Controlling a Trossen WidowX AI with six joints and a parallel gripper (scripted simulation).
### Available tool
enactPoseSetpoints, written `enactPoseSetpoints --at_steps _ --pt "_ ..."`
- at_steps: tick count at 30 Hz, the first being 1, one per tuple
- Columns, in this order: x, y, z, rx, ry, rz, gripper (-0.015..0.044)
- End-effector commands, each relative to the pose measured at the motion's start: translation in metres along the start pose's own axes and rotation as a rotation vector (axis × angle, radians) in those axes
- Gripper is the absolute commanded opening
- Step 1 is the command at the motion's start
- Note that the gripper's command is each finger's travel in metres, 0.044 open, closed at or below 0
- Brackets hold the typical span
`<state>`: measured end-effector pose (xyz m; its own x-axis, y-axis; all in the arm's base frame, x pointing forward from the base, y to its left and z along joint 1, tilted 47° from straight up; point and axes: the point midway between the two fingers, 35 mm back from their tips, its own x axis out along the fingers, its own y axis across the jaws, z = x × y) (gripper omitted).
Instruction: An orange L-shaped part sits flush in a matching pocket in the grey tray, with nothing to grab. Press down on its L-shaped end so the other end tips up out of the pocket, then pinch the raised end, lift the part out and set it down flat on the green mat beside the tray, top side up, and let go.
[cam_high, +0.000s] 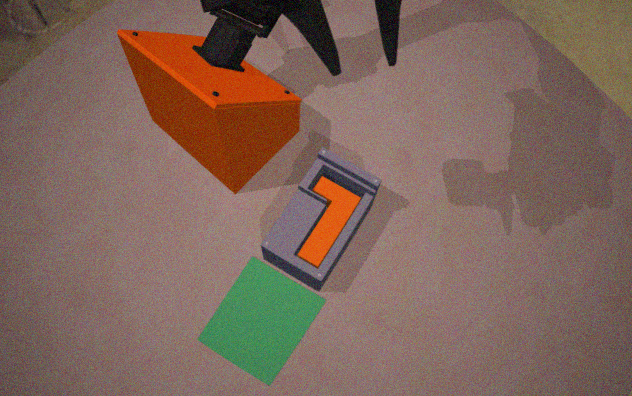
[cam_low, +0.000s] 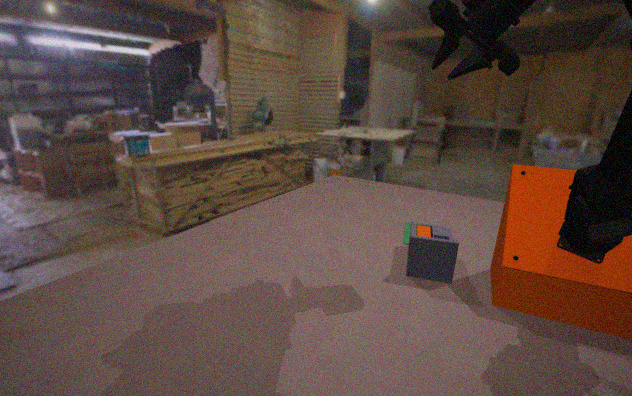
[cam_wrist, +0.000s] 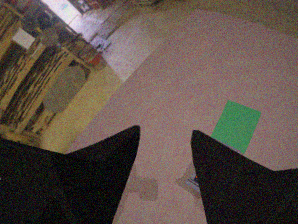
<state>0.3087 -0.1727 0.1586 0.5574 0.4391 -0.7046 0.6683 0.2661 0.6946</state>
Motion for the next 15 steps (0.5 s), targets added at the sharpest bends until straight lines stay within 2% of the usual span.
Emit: enactPoseSetpoints --at_steps 1,8,15 --pt "0.056 -0.013 -0.046 -0.308 0.208 -0.068 0.0180" --pt "0.104 -0.031 -0.106 -0.676 0.460 -0.080 0.0180" --pt "0.135 -0.059 -0.170 -1.030 0.735 -0.033 0.0180"
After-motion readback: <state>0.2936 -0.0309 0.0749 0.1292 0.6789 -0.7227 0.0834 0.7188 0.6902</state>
